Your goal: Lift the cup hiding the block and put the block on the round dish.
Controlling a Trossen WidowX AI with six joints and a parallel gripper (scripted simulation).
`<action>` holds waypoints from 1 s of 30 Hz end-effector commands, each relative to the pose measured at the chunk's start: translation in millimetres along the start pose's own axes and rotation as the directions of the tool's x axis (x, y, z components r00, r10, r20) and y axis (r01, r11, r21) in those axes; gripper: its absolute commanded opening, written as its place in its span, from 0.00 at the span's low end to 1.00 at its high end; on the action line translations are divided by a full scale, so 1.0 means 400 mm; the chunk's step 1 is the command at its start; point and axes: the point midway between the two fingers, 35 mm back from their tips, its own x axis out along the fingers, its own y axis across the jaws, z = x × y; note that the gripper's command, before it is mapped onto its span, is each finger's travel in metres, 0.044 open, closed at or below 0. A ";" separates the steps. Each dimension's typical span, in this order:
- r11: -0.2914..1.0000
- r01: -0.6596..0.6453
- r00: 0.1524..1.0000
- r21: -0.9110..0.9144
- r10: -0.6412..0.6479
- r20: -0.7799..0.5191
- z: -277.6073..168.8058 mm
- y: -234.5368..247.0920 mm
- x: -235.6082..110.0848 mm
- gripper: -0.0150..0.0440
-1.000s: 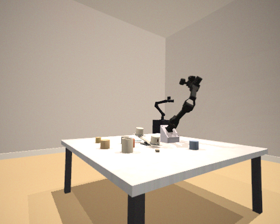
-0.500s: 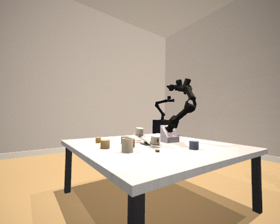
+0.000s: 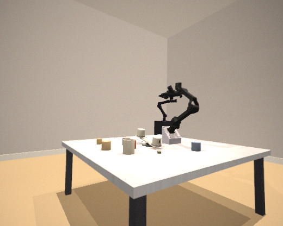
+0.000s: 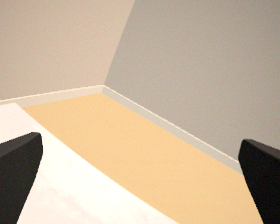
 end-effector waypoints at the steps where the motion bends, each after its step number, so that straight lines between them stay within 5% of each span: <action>1: 0.993 -0.118 0.991 -0.017 0.117 -0.061 -0.043 0.072 0.037 1.00; 15: 0.860 -0.511 0.827 -0.008 0.489 -0.279 -0.203 0.334 0.082 1.00; 30: 0.585 -0.800 0.470 0.132 0.748 -0.470 -0.381 0.566 -0.004 1.00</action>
